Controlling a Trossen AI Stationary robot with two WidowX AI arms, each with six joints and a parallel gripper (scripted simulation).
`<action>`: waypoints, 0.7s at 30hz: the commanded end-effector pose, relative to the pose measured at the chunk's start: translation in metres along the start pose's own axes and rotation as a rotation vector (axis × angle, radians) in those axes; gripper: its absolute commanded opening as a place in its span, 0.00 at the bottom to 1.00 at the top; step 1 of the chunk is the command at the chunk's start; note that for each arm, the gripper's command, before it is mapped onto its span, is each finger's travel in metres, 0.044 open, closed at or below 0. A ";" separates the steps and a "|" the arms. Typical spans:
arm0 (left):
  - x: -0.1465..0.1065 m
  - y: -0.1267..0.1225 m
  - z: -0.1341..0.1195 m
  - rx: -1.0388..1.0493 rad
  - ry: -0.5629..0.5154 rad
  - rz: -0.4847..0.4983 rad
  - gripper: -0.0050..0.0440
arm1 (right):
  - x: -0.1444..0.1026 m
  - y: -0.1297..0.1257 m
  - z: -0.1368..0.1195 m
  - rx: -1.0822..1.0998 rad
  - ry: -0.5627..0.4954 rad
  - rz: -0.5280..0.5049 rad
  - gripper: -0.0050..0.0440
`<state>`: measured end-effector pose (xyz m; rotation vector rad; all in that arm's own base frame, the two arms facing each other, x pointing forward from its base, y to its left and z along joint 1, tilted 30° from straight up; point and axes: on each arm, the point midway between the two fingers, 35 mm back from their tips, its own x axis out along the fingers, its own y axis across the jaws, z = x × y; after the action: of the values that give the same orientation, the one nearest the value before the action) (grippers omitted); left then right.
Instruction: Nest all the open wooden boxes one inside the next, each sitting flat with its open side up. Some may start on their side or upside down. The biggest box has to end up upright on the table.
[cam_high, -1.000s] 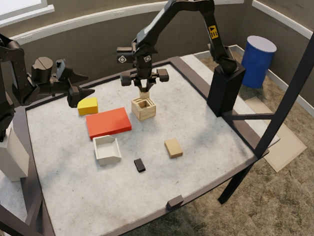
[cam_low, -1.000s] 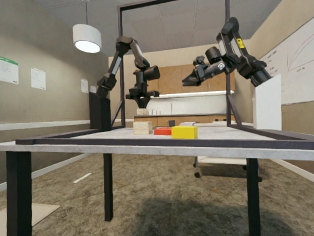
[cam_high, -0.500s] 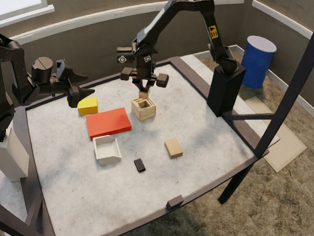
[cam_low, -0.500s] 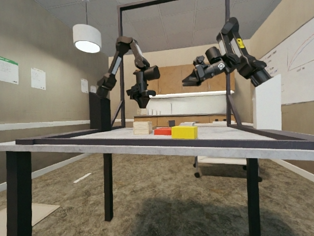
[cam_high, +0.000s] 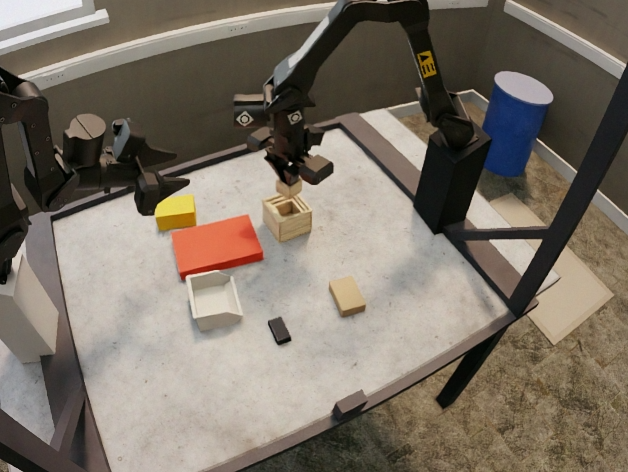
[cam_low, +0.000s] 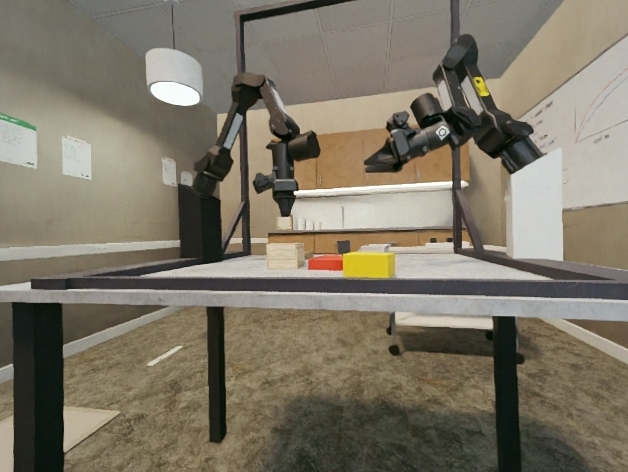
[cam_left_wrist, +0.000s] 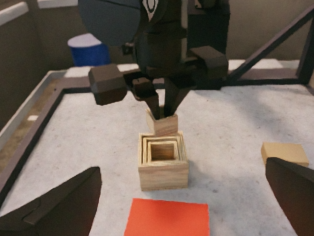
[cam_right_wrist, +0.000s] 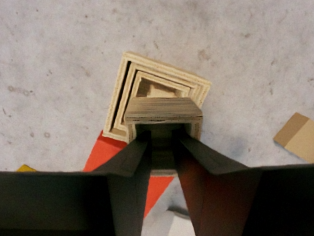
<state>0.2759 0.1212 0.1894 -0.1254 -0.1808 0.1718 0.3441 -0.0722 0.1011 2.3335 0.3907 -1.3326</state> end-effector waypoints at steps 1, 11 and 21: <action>0.000 0.001 0.001 -0.002 -0.002 0.001 0.92 | -0.006 0.004 -0.004 0.138 0.016 0.017 0.40; 0.000 0.001 0.001 -0.002 -0.002 0.001 0.92 | -0.006 0.004 -0.004 0.324 0.018 0.015 0.40; 0.000 0.001 0.001 -0.002 -0.002 0.001 0.92 | 0.005 0.001 -0.001 0.330 0.001 0.007 0.40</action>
<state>0.2759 0.1212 0.1894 -0.1254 -0.1808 0.1718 0.3458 -0.0729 0.1002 2.5944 0.1802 -1.4858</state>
